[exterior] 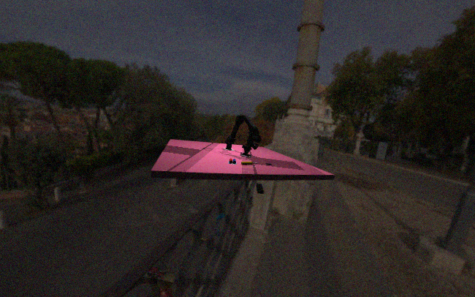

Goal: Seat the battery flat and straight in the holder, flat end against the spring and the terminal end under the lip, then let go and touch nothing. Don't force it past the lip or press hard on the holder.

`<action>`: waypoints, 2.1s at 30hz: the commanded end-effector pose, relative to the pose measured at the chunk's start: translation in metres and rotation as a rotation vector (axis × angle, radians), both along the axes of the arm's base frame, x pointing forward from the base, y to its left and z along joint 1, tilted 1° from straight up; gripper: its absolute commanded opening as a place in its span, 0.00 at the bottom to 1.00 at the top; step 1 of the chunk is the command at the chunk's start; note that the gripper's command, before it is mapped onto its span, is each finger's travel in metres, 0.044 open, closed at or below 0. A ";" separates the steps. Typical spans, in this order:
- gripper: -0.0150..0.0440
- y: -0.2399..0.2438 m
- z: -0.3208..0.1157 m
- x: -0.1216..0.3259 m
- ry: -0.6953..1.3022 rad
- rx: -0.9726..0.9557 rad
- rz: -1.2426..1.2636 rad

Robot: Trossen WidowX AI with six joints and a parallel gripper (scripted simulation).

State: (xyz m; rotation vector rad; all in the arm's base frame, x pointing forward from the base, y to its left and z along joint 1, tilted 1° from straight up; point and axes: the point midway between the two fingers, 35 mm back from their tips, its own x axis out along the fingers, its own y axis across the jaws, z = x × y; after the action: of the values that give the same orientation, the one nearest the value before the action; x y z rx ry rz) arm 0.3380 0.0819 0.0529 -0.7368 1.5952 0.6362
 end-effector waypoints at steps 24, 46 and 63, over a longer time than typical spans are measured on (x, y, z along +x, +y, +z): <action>0.38 0.000 -0.003 -0.003 -0.082 0.091 0.016; 0.38 -0.010 -0.003 -0.012 -0.092 0.094 0.016; 0.55 -0.010 0.002 -0.011 -0.094 0.094 0.015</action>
State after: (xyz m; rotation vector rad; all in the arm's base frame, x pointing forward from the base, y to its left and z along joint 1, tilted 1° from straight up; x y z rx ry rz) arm 0.3261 0.0719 0.0506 -0.6981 1.4696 0.6724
